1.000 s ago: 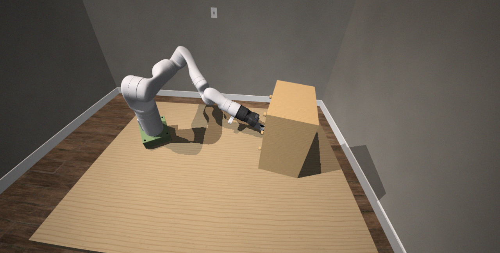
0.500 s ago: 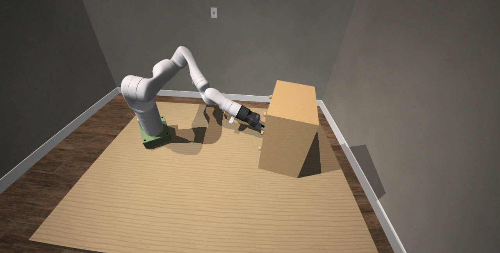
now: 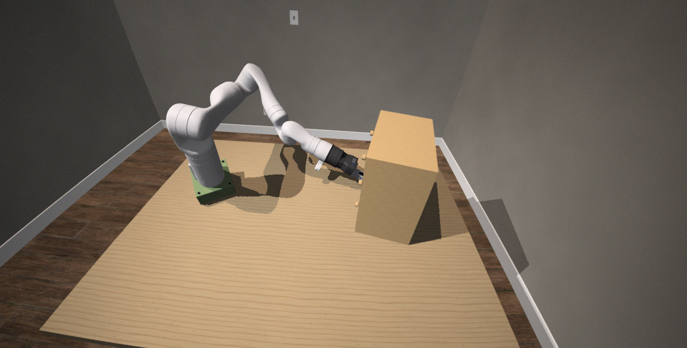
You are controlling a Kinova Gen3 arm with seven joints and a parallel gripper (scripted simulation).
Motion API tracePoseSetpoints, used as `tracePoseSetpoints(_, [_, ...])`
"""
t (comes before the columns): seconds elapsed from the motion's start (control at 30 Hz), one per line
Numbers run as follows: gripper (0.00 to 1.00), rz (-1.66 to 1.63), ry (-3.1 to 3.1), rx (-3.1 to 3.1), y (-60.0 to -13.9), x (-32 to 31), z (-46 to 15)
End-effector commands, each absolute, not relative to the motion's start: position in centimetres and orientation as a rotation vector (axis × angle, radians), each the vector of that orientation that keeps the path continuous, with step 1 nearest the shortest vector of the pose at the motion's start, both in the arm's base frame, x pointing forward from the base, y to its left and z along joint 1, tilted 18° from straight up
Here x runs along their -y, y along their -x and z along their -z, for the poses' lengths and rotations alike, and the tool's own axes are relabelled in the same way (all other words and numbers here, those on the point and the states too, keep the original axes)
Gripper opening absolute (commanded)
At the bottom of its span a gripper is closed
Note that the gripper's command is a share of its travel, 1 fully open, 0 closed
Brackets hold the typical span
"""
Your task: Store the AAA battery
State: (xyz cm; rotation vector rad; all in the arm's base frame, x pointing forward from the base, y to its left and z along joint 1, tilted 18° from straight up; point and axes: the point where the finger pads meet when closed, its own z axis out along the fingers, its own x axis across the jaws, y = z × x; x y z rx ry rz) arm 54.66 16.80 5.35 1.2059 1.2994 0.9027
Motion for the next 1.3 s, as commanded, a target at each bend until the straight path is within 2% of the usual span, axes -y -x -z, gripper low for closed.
tracePoseSetpoints(0.0, [0.37, -0.904, -1.207, -1.298, -54.7, -16.8, -5.44])
tracePoseSetpoints(1.0, [0.37, -0.904, -1.207, -1.298, -54.72, -16.8, -5.44])
tracePoseSetpoints(1.03, [0.43, -0.904, -1.207, -1.298, -54.72, -16.8, -5.44])
tracePoseSetpoints(1.1, [0.43, -0.904, -1.207, -1.298, -54.72, -16.8, -5.44])
tracePoseSetpoints(1.13, [0.49, -0.904, -1.207, -1.298, -54.72, -16.8, -5.44])
tracePoseSetpoints(1.2, [0.49, -0.904, -1.207, -1.298, -54.72, -16.8, -5.44])
tracePoseSetpoints(1.23, [0.55, -0.904, -1.207, -1.298, -54.72, -16.8, -5.44])
tracePoseSetpoints(1.27, [0.55, -0.904, -1.207, -1.298, -54.72, -16.8, -5.44])
